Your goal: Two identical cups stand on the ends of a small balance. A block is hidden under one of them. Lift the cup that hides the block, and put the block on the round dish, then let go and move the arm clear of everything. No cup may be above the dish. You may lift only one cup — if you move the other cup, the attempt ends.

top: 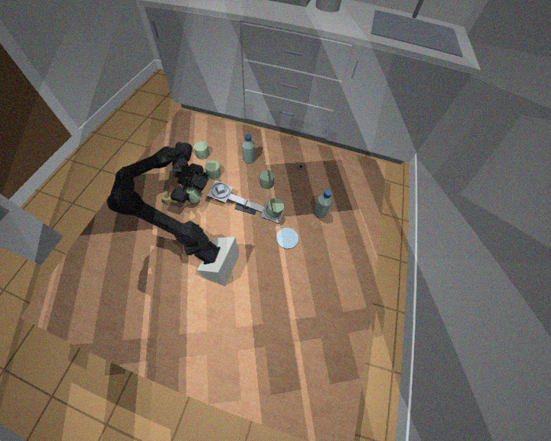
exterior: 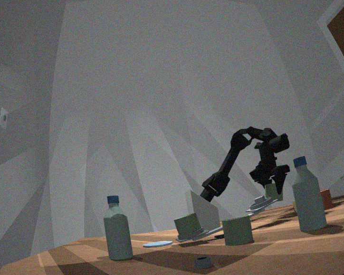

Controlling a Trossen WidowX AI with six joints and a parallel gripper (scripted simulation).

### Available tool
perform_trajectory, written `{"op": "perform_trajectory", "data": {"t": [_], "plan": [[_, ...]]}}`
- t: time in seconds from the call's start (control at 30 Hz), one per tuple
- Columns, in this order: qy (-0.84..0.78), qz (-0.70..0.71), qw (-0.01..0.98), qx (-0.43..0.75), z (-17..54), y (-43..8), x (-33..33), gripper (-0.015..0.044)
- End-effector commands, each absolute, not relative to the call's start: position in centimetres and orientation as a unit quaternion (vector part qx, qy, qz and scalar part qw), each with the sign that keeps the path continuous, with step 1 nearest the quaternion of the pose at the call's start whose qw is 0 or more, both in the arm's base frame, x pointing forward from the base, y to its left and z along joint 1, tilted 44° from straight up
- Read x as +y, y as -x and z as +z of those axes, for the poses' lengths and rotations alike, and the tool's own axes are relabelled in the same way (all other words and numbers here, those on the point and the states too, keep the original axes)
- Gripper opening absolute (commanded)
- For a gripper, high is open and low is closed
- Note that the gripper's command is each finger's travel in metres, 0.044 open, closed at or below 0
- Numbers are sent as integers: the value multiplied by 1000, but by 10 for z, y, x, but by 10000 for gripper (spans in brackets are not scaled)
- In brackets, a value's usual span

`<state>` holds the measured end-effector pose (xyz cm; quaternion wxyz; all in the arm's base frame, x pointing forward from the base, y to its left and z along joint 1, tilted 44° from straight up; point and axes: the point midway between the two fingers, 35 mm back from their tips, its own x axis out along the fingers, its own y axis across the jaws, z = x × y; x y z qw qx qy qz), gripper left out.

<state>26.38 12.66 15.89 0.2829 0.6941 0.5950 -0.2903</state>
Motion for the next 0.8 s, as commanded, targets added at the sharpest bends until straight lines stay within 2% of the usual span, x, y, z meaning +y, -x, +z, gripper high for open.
{"op": "perform_trajectory", "data": {"t": [0.0, 0.77], "plan": [[-699, -283, 279, 594, 161, -247, 147, 0], [-701, -279, 275, 596, 131, -246, 185, 0]]}}
